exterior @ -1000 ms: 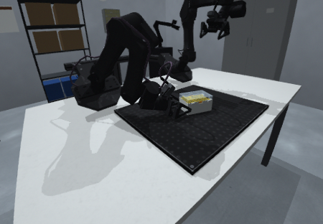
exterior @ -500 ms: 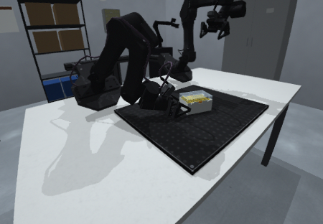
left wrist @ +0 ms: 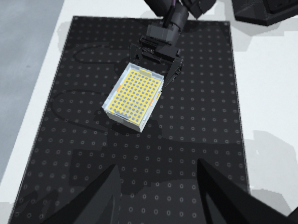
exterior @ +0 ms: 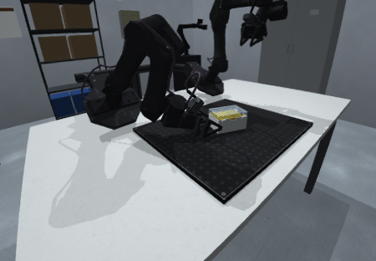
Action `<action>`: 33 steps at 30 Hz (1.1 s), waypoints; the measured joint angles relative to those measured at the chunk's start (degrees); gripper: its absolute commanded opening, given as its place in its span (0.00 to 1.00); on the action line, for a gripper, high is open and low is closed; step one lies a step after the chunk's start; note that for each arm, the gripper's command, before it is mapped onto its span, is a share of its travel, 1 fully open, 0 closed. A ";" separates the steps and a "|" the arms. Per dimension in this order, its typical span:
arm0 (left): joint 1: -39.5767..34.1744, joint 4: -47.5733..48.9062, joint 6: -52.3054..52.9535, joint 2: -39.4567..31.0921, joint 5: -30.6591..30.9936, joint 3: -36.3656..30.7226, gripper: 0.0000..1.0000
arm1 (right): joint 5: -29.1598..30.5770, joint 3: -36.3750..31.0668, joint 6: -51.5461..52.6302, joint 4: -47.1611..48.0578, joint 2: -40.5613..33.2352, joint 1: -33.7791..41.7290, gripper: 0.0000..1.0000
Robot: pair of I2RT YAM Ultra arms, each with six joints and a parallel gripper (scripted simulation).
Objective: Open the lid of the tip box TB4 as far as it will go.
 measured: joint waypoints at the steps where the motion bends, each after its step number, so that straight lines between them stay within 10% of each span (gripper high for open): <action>1: 0.00 1.36 -0.50 0.28 -0.44 -0.09 0.43 | 0.00 0.00 0.00 0.00 0.00 0.00 0.84; 33: -31.85 85.07 -44.76 24.83 -39.95 -29.86 0.43 | 0.00 0.00 0.00 0.00 0.00 0.00 0.84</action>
